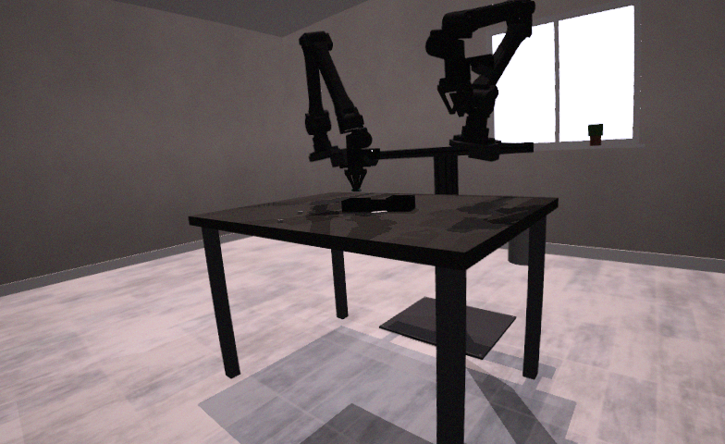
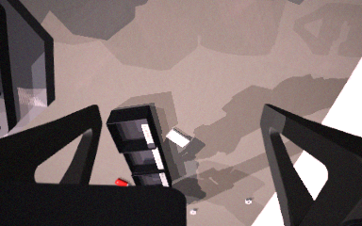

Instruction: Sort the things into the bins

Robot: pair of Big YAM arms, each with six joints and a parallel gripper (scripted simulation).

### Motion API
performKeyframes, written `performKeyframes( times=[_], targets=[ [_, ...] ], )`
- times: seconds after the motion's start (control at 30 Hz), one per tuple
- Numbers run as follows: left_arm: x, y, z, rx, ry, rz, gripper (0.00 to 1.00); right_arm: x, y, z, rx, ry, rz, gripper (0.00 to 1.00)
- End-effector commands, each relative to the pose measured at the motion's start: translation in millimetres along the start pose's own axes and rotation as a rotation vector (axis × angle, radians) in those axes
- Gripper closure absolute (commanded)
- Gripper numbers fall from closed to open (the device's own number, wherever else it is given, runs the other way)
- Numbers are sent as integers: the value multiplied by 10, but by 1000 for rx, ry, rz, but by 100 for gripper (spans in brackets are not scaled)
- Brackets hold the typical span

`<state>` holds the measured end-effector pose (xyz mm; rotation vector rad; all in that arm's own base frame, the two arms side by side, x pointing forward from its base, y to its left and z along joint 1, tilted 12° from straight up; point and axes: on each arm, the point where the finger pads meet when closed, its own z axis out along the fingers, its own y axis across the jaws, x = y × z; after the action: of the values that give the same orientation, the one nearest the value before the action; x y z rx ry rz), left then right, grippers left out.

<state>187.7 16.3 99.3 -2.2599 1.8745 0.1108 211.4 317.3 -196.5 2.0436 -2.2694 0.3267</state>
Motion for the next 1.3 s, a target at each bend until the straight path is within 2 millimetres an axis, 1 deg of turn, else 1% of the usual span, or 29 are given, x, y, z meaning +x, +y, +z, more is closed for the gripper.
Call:
performKeyframes(
  times=[0.0, 0.33, 0.5, 0.7, 0.77, 0.9, 0.93, 1.0, 1.07, 1.17, 1.27],
  targets=[
    [-5, -29, -7, 16, 7, 2, 0, -107, -49, 22, -2, -12, -156, 96],
    [-5, -29, -7, 16, 7, 2, 0, -99, -73, 17, -13, -19, -430, 96],
    [-5, -29, -7, 16, 7, 2, 0, -115, -58, 2, -9, -20, -437, 96],
    [-5, -29, -7, 16, 7, 2, 0, -112, -98, -10, -8, -22, -431, 96],
    [-5, -29, -7, 16, 7, 2, 0, -98, -53, -43, -2, -25, -430, 96],
    [-5, -29, -7, 16, 7, 2, 0, -98, -56, -43, -2, -25, -430, 96],
    [-5, -29, -7, 16, 7, 2, 0, -144, -120, 36, -1, -31, -427, 96],
    [-5, -29, -7, 16, 7, 2, 0, -144, -120, 36, -1, -31, -427, 96],
    [-5, -29, -7, 16, 7, 2, 0, -123, -93, 85, -2, -28, -432, 96],
    [-5, -29, -7, 16, 7, 2, 0, -145, -112, 139, 0, -32, -429, 96],
    [-5, -29, -7, 16, 7, 2, 0, -105, -99, 213, -4, -26, -428, 96]
  ],
)
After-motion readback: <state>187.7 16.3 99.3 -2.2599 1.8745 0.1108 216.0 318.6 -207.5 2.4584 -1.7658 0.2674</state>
